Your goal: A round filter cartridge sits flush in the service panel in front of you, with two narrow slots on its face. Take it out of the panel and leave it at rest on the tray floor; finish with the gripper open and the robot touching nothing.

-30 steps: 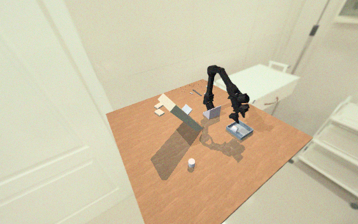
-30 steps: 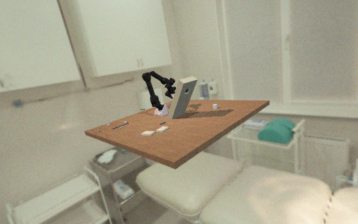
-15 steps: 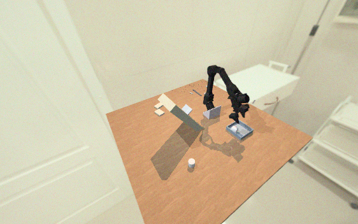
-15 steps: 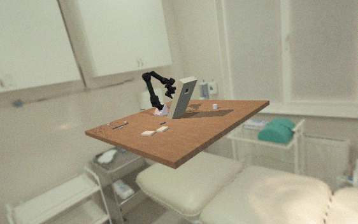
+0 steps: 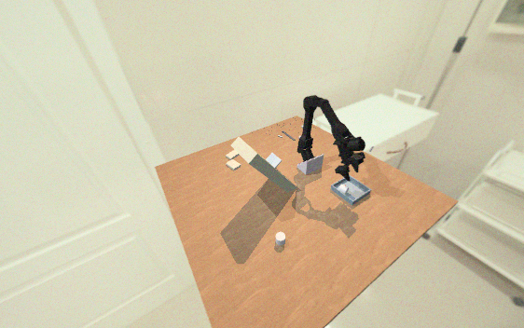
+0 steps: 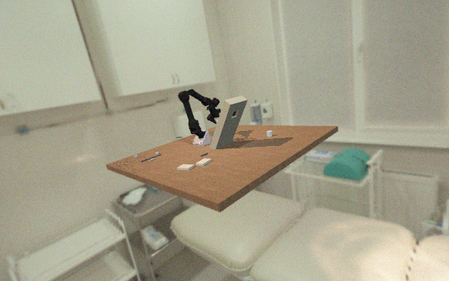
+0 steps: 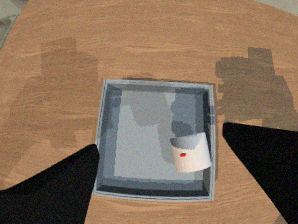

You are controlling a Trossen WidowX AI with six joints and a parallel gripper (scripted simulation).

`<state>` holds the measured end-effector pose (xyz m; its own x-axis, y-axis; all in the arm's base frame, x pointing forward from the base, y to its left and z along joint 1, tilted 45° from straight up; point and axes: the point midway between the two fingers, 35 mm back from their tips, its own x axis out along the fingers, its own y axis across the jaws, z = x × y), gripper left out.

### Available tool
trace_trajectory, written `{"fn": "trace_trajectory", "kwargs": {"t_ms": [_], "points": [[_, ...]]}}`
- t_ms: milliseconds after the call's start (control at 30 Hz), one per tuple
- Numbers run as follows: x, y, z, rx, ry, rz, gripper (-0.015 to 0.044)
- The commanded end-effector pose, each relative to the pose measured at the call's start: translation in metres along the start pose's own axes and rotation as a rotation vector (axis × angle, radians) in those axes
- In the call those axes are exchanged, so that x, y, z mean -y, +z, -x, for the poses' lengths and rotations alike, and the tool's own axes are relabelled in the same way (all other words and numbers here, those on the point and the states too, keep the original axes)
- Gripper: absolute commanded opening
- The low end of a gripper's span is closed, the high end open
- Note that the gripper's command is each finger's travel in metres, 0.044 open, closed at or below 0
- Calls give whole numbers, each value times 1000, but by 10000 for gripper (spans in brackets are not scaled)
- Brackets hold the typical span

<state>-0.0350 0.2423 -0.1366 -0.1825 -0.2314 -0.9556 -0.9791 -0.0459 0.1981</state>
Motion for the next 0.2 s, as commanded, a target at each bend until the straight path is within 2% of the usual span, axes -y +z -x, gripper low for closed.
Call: {"fn": "trace_trajectory", "kwargs": {"t_ms": [0,167], "points": [[0,-1,0,-2,0,-1,440],[0,-1,0,-2,0,-1,440]]}}
